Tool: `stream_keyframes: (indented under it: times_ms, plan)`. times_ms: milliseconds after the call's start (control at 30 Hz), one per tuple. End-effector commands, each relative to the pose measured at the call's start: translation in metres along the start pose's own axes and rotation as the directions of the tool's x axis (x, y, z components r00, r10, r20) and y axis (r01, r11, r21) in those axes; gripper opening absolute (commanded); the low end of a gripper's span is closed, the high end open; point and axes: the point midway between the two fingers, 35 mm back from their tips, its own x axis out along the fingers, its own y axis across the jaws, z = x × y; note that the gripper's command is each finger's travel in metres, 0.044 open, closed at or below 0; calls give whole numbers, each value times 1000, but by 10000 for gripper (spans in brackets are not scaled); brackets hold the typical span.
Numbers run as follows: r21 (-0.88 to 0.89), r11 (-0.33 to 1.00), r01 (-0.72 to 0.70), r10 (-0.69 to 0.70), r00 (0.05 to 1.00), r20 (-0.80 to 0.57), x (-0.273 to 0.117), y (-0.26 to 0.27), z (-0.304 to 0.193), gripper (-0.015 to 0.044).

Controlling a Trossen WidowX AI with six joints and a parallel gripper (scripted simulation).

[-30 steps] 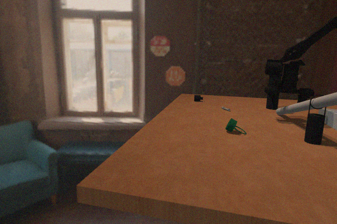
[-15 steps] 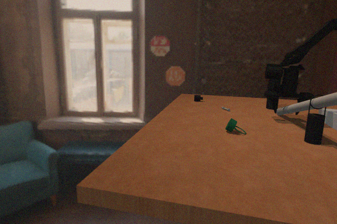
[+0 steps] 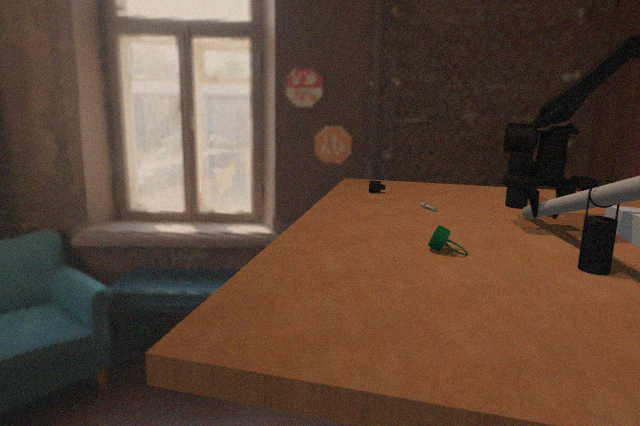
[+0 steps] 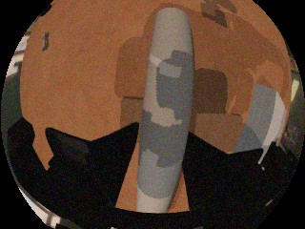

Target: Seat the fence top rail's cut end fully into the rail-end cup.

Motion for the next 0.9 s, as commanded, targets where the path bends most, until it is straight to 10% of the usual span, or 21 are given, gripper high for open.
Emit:
stream_keyframes:
  times_ms: [0, 333, 867]
  plan:
    - [-7, 1000, -7, 7, 1000, -4, 0, 2, -1, 157]
    - [-7, 1000, -7, 7, 1000, -4, -5, 0, 0, 0]
    - [18, 1000, -6, 1, 957, 289, -81, -5, 21, 0]
